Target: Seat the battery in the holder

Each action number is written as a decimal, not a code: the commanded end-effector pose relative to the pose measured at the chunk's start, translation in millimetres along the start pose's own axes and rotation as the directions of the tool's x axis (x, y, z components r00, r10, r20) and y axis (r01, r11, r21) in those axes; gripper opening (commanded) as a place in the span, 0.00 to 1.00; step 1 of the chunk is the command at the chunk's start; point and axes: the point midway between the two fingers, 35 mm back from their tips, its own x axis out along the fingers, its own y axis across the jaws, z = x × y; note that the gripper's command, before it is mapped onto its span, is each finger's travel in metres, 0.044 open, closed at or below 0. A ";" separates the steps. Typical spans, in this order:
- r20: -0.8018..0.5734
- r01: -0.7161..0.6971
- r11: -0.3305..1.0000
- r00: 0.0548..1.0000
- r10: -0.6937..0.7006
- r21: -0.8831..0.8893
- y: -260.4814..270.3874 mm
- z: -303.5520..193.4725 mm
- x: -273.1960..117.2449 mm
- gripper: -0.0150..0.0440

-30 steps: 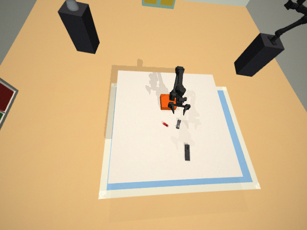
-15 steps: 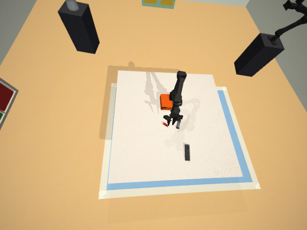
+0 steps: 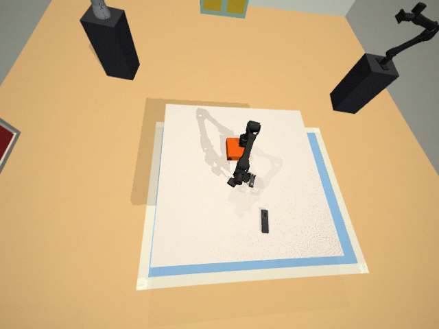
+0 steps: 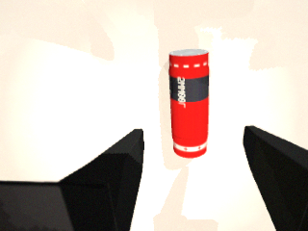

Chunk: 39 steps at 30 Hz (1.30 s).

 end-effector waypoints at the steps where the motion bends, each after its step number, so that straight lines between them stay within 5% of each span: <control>1: -0.001 -0.010 1.000 1.000 0.010 -0.020 -1.4 -0.1 -0.5 0.66; 34: -0.001 -0.010 1.000 1.000 0.010 -0.020 -0.5 -0.2 49.5 0.66; 39: -0.001 -0.010 1.000 1.000 0.010 -0.020 -0.5 -0.2 49.5 0.44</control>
